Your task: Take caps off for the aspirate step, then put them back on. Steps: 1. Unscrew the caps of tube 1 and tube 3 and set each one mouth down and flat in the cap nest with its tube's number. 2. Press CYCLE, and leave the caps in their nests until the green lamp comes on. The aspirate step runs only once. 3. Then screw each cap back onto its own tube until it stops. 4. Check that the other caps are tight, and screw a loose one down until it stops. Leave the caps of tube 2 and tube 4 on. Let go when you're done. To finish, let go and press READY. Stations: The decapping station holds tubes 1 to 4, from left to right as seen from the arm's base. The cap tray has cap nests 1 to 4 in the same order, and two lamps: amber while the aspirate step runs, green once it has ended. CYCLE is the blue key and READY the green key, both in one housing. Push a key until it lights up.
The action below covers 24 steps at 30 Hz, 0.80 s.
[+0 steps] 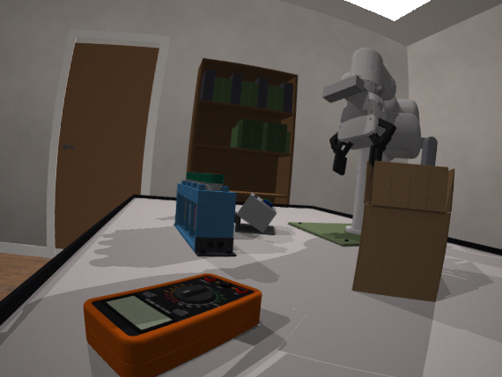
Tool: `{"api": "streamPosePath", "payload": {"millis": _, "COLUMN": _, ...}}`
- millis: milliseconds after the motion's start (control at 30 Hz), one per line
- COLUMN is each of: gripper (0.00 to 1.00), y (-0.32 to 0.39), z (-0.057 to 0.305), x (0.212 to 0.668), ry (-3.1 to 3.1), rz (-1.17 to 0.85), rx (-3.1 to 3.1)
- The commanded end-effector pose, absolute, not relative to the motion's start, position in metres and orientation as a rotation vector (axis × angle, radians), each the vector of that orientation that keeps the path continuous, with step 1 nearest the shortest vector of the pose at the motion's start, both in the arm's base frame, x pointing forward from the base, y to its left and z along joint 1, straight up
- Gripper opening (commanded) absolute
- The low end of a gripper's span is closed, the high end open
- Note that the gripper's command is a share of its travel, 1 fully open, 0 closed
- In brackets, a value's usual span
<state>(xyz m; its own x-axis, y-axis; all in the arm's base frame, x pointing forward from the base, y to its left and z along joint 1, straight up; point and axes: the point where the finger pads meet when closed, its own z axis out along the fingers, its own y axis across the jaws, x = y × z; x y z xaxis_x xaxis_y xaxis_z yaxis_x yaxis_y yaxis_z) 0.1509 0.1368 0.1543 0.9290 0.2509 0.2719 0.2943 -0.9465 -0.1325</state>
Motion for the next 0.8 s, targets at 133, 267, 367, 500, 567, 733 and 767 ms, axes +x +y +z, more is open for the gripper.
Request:
{"api": "streamPosePath", "payload": {"millis": 133, "gripper": 1.0, "y": 0.1371, "z": 0.1557, "x": 0.1513, "ry": -0.415, "rz": -0.382, "rx": -2.914}}
{"api": "streamPosePath", "payload": {"millis": 267, "gripper": 1.0, "y": 0.1371, "z": 0.1557, "x": 0.1513, "ry": -0.415, "rz": -0.382, "rx": -2.914}}
{"api": "streamPosePath", "payload": {"millis": 367, "gripper": 1.0, "y": 0.1371, "z": 0.1557, "x": 0.1513, "ry": -0.415, "rz": -0.382, "rx": -2.914}}
{"api": "streamPosePath", "payload": {"millis": 500, "gripper": 1.0, "y": 0.1371, "z": 0.1557, "x": 0.1513, "ry": -0.415, "rz": -0.382, "rx": -2.914}}
{"api": "streamPosePath", "payload": {"millis": 567, "gripper": 0.46, "y": 0.1371, "z": 0.1557, "x": 0.1513, "ry": -0.415, "rz": -0.382, "rx": -2.914}}
{"api": "streamPosePath", "payload": {"millis": 733, "gripper": 0.46, "y": 0.1371, "z": 0.1557, "x": 0.1513, "ry": -0.415, "rz": -0.382, "rx": -2.914}}
{"api": "streamPosePath", "payload": {"millis": 767, "gripper": 0.46, "y": 0.1371, "z": 0.1557, "x": 0.1513, "ry": -0.415, "rz": -0.382, "rx": -2.914}}
